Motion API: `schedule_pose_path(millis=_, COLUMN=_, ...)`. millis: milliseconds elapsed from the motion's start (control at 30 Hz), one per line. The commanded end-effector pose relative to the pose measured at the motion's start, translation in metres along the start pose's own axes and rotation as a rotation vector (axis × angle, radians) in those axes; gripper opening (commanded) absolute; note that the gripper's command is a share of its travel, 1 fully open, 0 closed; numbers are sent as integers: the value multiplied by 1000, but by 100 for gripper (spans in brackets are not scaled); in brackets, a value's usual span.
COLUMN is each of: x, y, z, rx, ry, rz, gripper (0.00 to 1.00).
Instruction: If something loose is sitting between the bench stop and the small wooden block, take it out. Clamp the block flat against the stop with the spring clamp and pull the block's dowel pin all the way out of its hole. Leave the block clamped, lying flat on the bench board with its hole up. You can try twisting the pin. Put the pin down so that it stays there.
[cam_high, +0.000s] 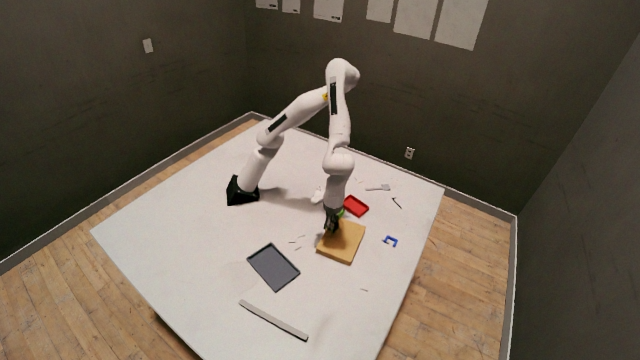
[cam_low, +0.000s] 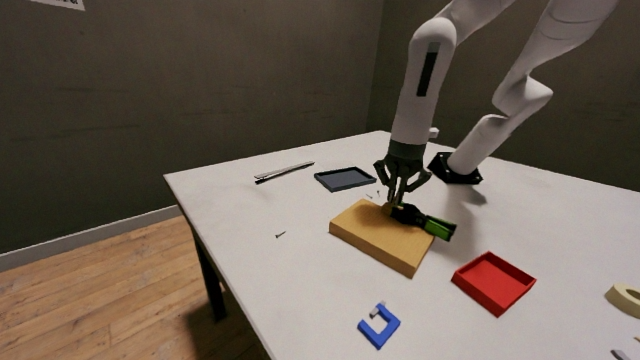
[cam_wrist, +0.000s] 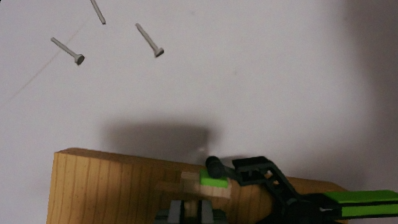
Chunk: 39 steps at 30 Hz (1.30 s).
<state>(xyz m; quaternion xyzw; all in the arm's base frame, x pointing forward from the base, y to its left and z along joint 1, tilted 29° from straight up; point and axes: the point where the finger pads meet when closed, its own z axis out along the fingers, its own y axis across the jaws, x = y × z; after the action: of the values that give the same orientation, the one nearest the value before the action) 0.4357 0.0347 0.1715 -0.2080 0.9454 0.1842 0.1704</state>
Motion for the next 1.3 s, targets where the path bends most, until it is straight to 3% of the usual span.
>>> schedule_pose_path(millis=0, x=-3, y=-3, z=-3, rx=11, ry=-7, rz=-38, gripper=10)
schedule_pose_path(millis=1267, x=-3, y=-4, z=-3, rx=12, ry=-5, rz=-331, gripper=10)
